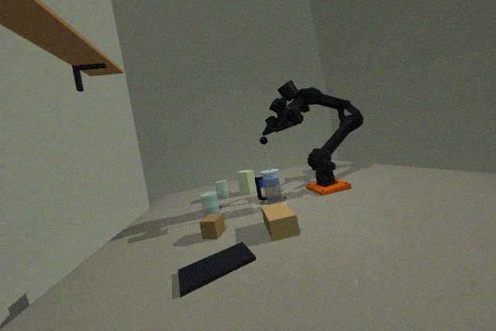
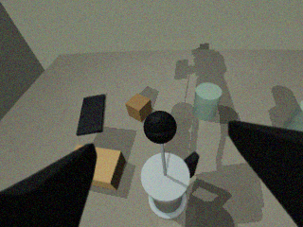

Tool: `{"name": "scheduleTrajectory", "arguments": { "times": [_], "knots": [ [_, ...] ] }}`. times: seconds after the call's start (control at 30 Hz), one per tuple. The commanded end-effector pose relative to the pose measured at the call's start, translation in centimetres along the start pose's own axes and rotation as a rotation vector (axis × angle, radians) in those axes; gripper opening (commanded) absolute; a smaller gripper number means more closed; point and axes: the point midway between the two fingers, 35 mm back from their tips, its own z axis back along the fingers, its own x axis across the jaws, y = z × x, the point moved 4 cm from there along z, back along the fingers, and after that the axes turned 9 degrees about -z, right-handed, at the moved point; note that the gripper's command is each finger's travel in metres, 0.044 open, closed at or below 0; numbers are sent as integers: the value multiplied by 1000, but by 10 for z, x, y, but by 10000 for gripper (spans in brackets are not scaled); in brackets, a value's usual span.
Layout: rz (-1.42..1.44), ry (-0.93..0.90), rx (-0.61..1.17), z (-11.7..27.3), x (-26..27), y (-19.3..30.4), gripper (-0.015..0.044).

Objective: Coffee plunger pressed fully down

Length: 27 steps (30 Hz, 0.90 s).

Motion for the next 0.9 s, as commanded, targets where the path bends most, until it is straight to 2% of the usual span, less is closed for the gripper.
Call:
{"name": "scheduleTrajectory", "arguments": {
  "times": [0.0, 0.83, 0.87],
  "knots": [
    [6, 5, -5, -4, -1, 3, 440],
    [5, 6, -8, -40, -1, 2, 440],
    [5, 6, -8, -40, -1, 2, 414]
  ]
}}
